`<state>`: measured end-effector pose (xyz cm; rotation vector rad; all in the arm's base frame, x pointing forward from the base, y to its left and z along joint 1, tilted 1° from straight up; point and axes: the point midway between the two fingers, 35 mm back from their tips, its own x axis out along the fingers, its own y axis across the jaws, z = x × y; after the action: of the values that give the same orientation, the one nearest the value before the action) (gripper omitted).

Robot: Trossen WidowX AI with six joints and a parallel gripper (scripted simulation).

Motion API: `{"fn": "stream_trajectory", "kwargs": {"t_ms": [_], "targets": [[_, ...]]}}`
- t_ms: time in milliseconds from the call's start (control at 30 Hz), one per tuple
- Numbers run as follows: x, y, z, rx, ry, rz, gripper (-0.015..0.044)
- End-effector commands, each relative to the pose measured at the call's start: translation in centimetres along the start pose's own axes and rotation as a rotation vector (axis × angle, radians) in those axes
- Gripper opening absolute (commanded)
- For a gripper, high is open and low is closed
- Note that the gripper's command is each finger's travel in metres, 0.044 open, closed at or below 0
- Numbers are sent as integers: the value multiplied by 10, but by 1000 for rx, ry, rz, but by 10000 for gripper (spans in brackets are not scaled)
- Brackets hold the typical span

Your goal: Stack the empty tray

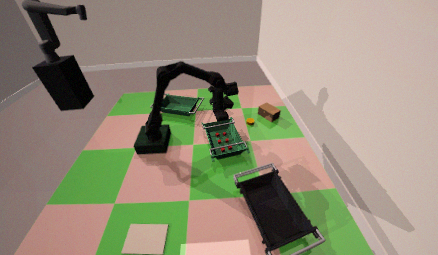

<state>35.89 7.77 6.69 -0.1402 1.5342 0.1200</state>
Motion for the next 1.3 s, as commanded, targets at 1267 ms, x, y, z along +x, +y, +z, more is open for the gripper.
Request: {"fn": "stream_trajectory", "kwargs": {"t_ms": [1267], "targets": [[0, 0, 0, 0, 0, 0, 105]]}}
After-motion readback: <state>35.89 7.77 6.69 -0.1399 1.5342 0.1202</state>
